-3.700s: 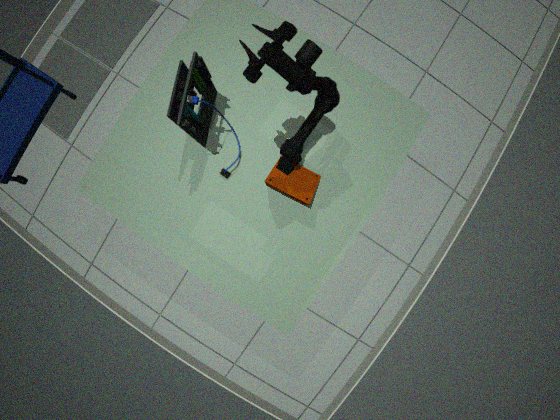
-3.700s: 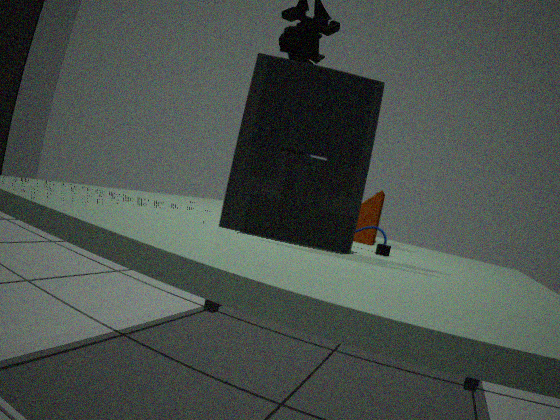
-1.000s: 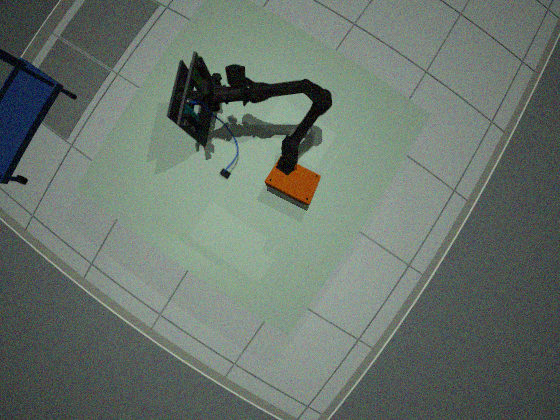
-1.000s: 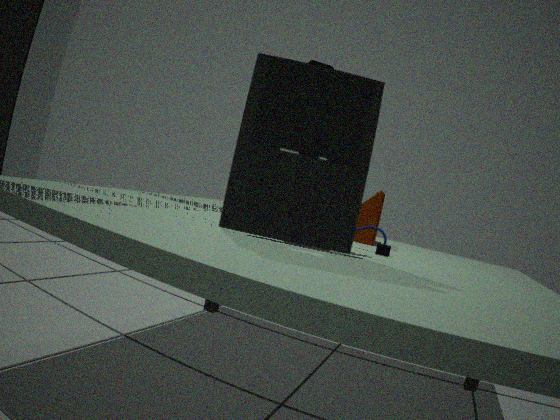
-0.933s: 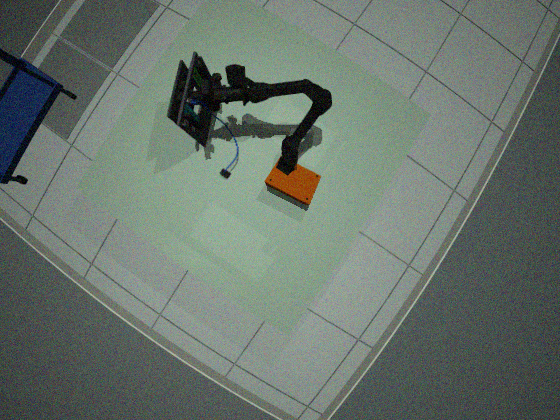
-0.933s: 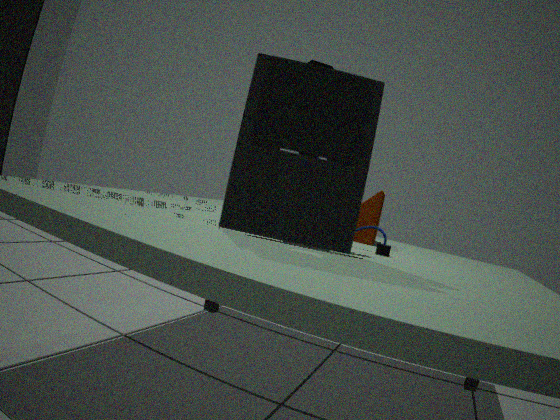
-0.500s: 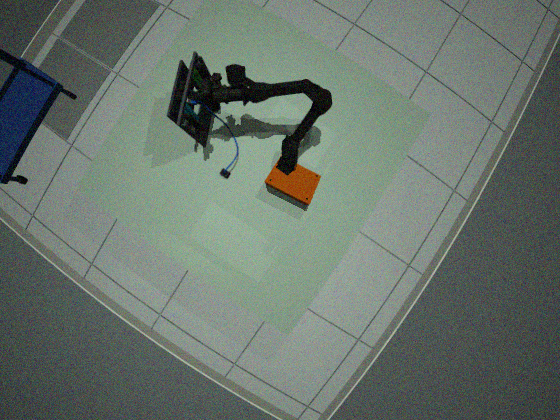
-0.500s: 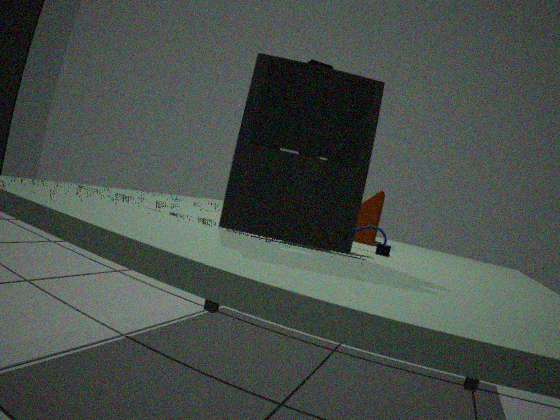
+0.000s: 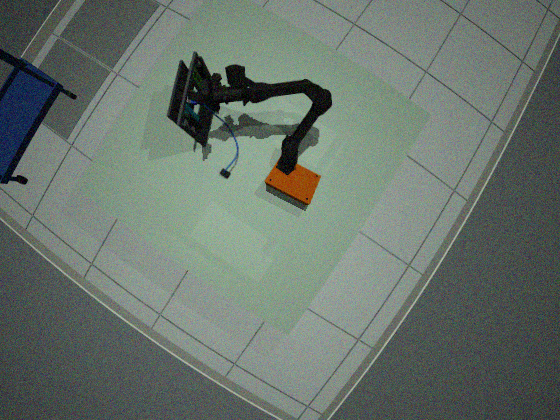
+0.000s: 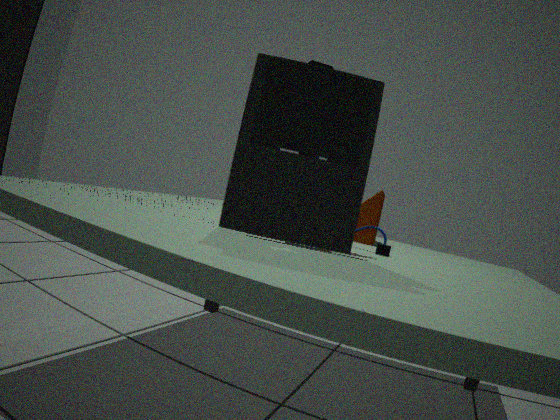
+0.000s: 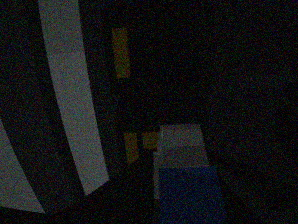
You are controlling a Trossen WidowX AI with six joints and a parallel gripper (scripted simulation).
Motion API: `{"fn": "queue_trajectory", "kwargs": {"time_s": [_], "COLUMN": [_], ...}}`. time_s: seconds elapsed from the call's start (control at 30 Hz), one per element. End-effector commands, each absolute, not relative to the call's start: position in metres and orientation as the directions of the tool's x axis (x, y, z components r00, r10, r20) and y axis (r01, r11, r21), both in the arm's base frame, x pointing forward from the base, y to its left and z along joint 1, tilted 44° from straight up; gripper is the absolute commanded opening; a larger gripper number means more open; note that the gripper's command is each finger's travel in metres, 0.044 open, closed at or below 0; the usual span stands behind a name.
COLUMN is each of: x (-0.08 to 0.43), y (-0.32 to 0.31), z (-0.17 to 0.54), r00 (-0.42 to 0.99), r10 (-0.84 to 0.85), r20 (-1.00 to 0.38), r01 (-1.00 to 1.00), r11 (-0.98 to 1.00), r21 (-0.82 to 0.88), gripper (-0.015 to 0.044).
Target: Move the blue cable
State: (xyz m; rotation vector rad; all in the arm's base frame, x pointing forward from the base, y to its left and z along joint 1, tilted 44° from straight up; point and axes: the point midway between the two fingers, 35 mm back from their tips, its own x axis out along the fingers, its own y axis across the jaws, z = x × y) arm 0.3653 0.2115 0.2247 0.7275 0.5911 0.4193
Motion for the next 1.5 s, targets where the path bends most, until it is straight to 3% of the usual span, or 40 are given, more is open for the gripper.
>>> {"fn": "queue_trajectory", "kwargs": {"time_s": [0.0,0.1,1.47], "x": [0.365,0.365,0.352], "y": [0.212,0.212,0.206], "z": [0.225,0.225,0.226], "r00": [0.759,0.759,0.756], "r10": [0.548,0.548,0.551], "r20": [-0.352,-0.352,-0.354], "r01": [-0.154,-0.154,-0.158], "r11": [0.676,0.676,0.678], "r21": [0.720,0.720,0.718], "gripper": [0.0019,0.0000,0.0000]}}
